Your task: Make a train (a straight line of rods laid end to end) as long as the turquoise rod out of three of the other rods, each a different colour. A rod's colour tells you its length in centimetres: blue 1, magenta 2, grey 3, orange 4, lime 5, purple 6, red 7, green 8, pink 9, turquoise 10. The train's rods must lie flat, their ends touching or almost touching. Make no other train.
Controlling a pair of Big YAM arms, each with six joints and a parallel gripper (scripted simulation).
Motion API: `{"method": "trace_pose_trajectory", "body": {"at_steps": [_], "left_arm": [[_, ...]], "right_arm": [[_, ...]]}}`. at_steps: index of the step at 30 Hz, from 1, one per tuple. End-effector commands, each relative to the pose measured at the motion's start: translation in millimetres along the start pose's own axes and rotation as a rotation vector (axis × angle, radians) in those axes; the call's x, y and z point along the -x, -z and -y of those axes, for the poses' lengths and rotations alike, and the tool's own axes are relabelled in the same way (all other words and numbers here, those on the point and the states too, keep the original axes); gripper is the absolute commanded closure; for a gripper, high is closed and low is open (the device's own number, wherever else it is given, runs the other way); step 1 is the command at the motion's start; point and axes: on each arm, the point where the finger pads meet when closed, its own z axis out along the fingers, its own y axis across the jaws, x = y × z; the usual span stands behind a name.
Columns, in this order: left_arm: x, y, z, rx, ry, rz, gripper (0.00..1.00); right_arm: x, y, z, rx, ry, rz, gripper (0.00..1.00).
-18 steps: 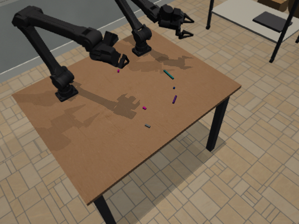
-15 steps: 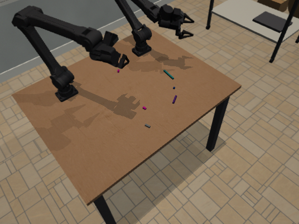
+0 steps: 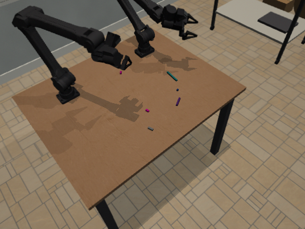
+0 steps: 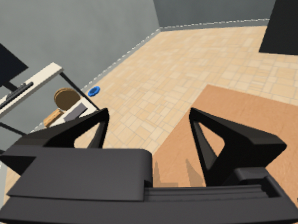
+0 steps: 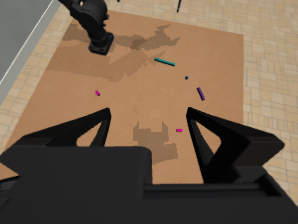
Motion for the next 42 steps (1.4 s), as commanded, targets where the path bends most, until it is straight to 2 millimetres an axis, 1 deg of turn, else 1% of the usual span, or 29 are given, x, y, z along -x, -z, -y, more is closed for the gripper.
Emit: {"method": "trace_pose_trajectory", "body": {"at_steps": [1, 7, 16, 23, 27, 31, 33, 38, 42], "left_arm": [[21, 1, -3, 0.004, 0.028, 0.03, 0.0], [21, 1, -3, 0.004, 0.028, 0.03, 0.0], [21, 1, -3, 0.004, 0.028, 0.03, 0.0], [21, 1, -3, 0.004, 0.028, 0.03, 0.0], [21, 1, -3, 0.004, 0.028, 0.03, 0.0], [21, 1, -3, 0.004, 0.028, 0.03, 0.0], [21, 1, -3, 0.004, 0.028, 0.03, 0.0], [21, 1, -3, 0.004, 0.028, 0.03, 0.0], [21, 1, -3, 0.004, 0.028, 0.03, 0.0]], "right_arm": [[3, 2, 1, -0.006, 0.007, 0.002, 0.0], [1, 4, 2, -0.014, 0.003, 0.0, 0.0], [-6, 12, 11, -0.051, -0.02, -0.011, 0.0], [-24, 30, 28, -0.135, -0.073, -0.033, 0.0], [-40, 47, 42, -0.207, -0.118, -0.051, 0.0], [-60, 70, 57, -0.298, -0.177, -0.072, 0.0], [-60, 70, 57, -0.298, -0.177, -0.072, 0.0], [-92, 108, 75, -0.439, -0.269, -0.102, 0.0], [-122, 146, 87, -0.572, -0.356, -0.127, 0.0]]}}
